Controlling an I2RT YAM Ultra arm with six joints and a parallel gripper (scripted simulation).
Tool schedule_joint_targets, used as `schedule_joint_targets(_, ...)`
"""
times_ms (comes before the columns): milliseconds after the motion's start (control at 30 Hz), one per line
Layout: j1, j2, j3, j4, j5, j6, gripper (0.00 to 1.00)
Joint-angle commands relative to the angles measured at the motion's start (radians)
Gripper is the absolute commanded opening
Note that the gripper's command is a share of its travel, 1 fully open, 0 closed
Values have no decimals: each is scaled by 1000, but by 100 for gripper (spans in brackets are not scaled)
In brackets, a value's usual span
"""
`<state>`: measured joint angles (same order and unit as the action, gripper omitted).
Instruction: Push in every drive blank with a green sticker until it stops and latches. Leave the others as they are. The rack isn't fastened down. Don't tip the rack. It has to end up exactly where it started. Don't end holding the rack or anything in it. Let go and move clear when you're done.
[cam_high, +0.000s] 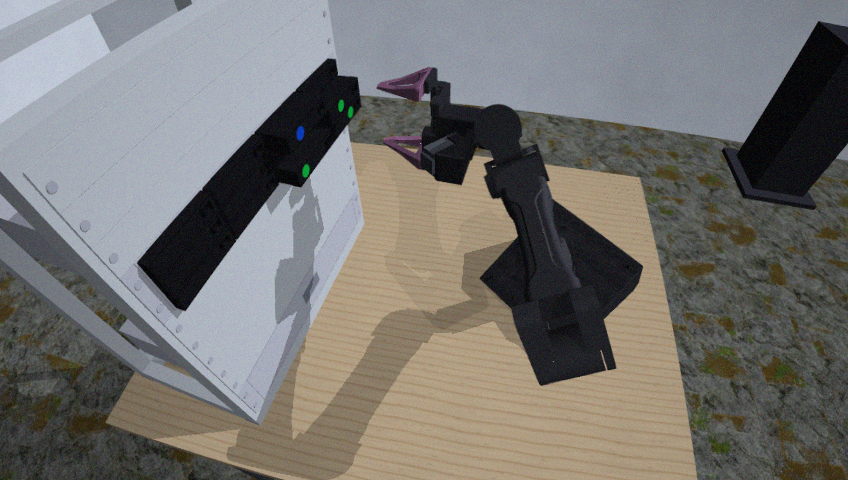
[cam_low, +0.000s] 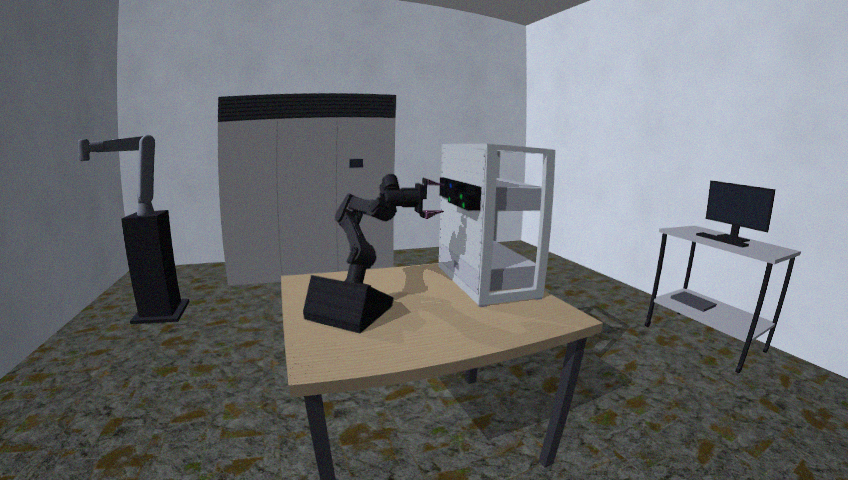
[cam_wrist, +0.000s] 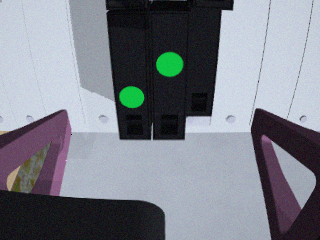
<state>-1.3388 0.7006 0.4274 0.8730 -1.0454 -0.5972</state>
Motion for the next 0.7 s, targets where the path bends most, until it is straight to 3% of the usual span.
schedule_joint_targets(0, -17, 3, 19, 16, 12, 12, 100)
schedule_joint_targets(600, -17, 3, 19, 16, 12, 12, 100)
schedule_joint_targets(633, -17, 3, 19, 16, 12, 12, 0)
schedule_joint_targets(667, -17, 3, 19, 16, 12, 12, 0)
